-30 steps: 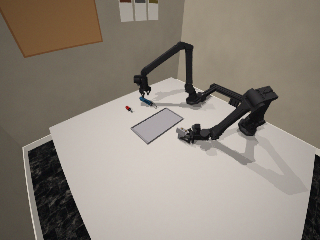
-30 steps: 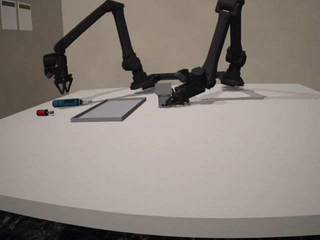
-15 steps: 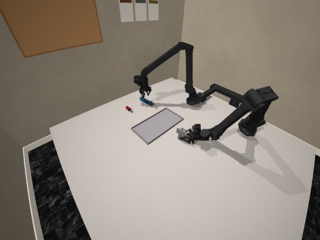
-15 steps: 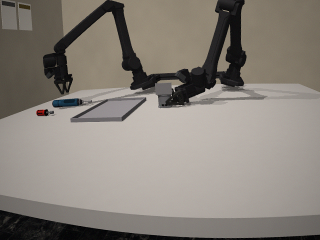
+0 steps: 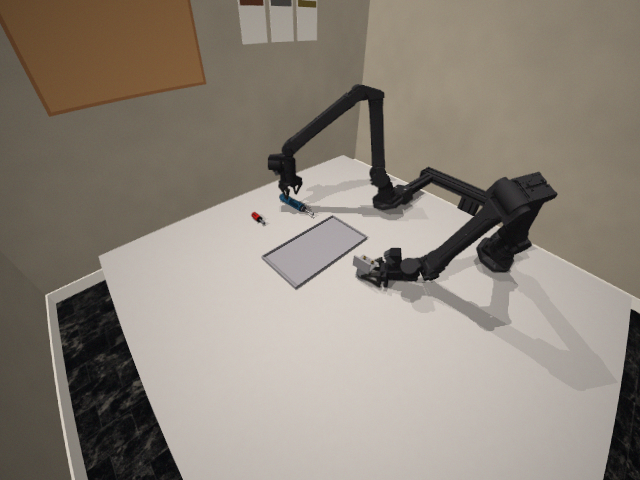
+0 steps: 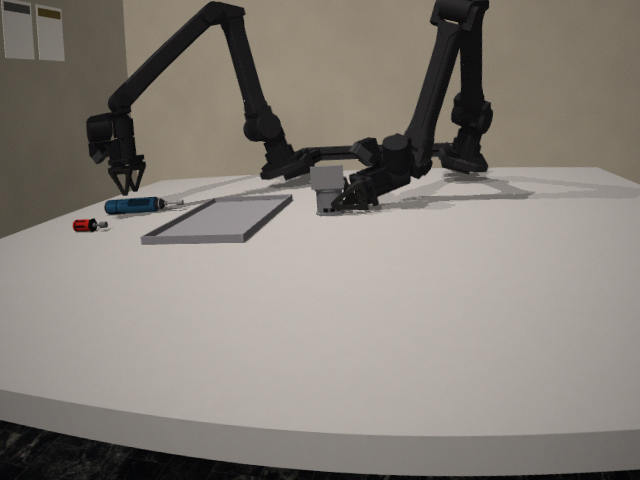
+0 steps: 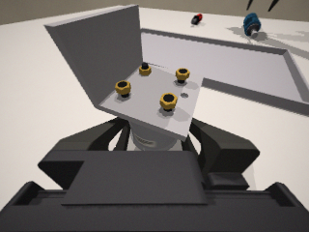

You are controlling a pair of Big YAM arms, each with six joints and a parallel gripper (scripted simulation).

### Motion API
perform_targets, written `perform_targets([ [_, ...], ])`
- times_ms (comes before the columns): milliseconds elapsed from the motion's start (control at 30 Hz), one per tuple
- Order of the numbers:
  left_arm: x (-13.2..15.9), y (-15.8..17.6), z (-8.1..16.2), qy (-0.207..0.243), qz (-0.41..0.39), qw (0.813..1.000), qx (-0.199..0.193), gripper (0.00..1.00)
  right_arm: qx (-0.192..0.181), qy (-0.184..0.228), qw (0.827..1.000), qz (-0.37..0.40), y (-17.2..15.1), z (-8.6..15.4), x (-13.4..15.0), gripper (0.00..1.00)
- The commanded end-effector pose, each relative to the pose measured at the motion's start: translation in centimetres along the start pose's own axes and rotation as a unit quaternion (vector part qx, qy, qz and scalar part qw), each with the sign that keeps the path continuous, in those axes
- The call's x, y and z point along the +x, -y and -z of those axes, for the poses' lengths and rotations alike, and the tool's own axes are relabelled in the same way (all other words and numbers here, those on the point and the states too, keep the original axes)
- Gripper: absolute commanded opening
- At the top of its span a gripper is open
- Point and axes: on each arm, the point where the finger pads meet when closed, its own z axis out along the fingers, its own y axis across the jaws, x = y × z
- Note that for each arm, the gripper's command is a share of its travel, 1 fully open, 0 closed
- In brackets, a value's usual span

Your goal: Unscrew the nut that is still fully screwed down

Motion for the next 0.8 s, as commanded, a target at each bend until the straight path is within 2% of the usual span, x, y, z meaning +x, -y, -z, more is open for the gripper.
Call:
perform_targets([
  [0,-0.7,-0.4,-0.4,0.008,-0.004,1.0,-0.004,0.59,-0.005,0.006,1.0,0.001,-0.4,-0.3,-0.7,0.65],
  [400,-0.7,-0.4,-0.4,0.008,-0.004,1.0,-0.004,0.59,0.0,0.001,1.0,0.0,0.3,-2.7,-0.4,0.65],
  [600,-0.7,-0.4,-0.4,0.008,-0.004,1.0,-0.004,0.59,-0.005,0.005,1.0,0.002,-0.1,-2.4,-0.5,0.65],
  [767,-0.7,-0.4,-0.4,0.008,-0.004,1.0,-0.004,0.59,0.0,0.001,1.0,0.001,0.2,-3.7,-0.3,0.65],
])
